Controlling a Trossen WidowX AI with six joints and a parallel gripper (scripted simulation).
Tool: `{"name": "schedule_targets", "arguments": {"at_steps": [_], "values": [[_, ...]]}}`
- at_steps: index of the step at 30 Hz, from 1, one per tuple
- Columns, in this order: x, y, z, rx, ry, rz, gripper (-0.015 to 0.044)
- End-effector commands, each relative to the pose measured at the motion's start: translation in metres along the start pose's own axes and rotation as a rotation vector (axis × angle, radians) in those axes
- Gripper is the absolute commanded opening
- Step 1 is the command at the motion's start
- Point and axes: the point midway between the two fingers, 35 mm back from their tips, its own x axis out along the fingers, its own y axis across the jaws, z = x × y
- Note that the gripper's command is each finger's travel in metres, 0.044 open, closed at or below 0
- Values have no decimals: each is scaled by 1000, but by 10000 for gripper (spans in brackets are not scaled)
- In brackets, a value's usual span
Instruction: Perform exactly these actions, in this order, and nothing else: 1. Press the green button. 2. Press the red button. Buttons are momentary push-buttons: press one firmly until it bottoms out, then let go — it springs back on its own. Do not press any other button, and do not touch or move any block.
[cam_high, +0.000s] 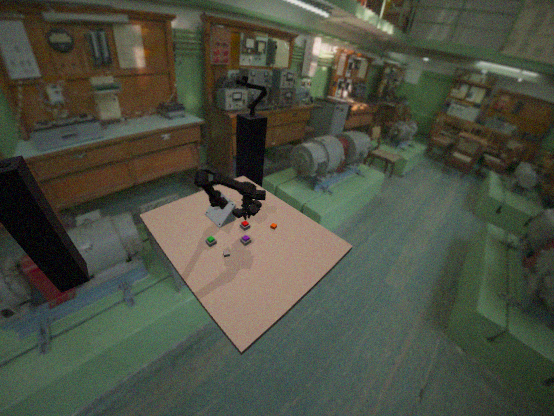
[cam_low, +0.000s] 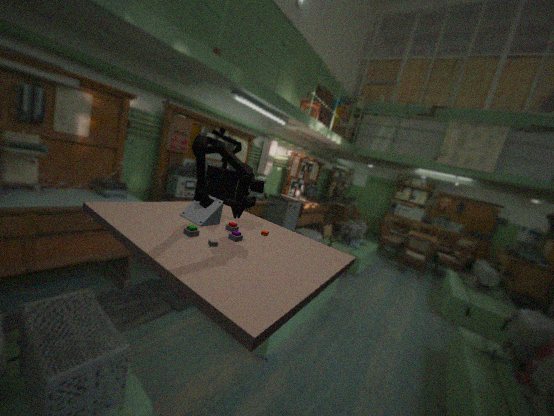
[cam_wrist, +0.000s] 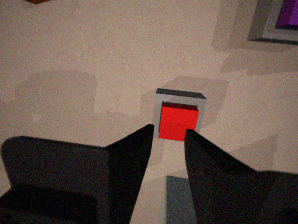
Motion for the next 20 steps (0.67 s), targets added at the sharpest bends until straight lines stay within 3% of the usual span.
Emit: {"name": "schedule_targets", "arguments": {"at_steps": [1, 9, 14, 20], "values": [[-13, 27, 14, -15, 5, 7, 204], [-44, 105, 40, -27, 7, 14, 400], [-57, 147, 47, 5, 0, 11, 400], [-58, 154, 47, 11, -1, 11, 400]]}}
